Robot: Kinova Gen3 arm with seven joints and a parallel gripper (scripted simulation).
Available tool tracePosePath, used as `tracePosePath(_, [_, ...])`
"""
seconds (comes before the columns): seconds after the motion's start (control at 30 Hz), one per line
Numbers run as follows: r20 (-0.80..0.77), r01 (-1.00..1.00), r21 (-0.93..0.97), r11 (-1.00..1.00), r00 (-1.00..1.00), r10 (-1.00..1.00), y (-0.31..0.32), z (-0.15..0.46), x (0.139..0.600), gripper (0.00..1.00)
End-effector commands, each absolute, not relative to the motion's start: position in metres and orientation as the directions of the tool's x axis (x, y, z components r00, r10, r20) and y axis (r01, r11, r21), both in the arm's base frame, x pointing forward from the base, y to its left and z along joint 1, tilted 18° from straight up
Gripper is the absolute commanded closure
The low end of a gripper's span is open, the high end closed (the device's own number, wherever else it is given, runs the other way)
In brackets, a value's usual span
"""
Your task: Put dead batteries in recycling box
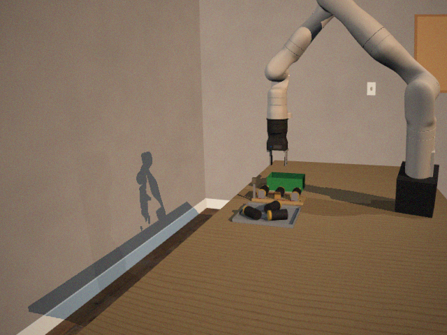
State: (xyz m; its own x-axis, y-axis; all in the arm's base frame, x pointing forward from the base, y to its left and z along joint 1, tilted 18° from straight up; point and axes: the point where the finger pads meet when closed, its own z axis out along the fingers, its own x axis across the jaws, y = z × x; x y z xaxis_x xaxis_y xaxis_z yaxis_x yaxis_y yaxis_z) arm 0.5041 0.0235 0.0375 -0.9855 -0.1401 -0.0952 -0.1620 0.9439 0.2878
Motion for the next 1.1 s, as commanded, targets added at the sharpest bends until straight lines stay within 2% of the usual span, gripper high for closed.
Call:
tracePosePath(0.0, [-0.097, -0.159, 0.287, 0.945, -0.986, -0.136, 0.0213, 0.0382, 0.5047, 0.00])
tracePosePath(1.07, [-0.086, -0.142, 0.303, 0.942, -0.989, -0.121, 0.0170, 0.0385, 0.5000, 0.00])
